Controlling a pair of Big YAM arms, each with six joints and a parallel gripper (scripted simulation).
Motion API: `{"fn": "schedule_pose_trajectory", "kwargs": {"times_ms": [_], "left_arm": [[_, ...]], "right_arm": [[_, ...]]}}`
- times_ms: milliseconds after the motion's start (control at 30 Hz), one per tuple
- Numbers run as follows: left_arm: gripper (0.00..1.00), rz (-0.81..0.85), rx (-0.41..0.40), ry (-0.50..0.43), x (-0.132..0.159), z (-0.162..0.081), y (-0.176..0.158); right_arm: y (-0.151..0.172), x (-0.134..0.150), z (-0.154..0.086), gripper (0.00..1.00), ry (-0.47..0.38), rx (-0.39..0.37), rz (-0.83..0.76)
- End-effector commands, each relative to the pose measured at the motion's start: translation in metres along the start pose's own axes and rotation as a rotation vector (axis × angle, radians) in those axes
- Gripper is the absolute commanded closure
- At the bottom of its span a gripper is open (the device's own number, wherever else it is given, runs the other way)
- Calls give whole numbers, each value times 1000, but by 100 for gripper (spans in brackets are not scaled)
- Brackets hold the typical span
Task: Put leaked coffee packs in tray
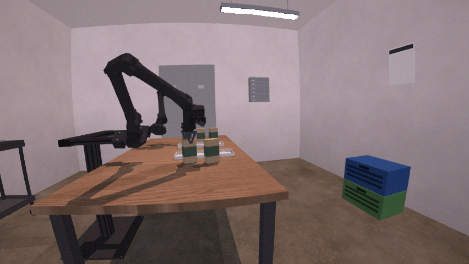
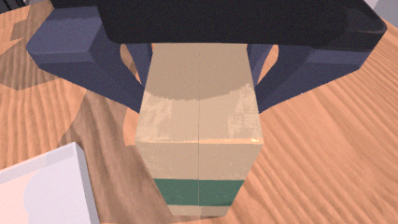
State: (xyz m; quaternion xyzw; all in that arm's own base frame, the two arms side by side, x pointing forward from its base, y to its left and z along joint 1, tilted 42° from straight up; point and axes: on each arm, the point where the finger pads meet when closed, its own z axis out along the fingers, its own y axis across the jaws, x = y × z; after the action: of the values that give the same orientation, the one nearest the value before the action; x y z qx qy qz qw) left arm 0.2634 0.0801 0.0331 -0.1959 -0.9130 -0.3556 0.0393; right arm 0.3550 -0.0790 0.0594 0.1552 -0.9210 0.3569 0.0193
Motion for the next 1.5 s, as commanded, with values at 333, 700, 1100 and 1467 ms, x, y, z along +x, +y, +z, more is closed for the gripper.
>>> {"fn": "schedule_pose_trajectory", "kwargs": {"times_ms": [333,700,1100,1467], "left_arm": [[77,-2,-8,-20,-9,-3,6],[77,-2,-8,-20,-9,-3,6],[77,-2,-8,-20,-9,-3,6],[24,-2,-8,-20,-9,-3,6]], "right_arm": [[-5,-8,9,24,-15,6,3],[-5,-8,9,77,-15,6,3],[-5,-8,9,77,-15,6,3],[-5,-8,9,77,-15,6,3]]}}
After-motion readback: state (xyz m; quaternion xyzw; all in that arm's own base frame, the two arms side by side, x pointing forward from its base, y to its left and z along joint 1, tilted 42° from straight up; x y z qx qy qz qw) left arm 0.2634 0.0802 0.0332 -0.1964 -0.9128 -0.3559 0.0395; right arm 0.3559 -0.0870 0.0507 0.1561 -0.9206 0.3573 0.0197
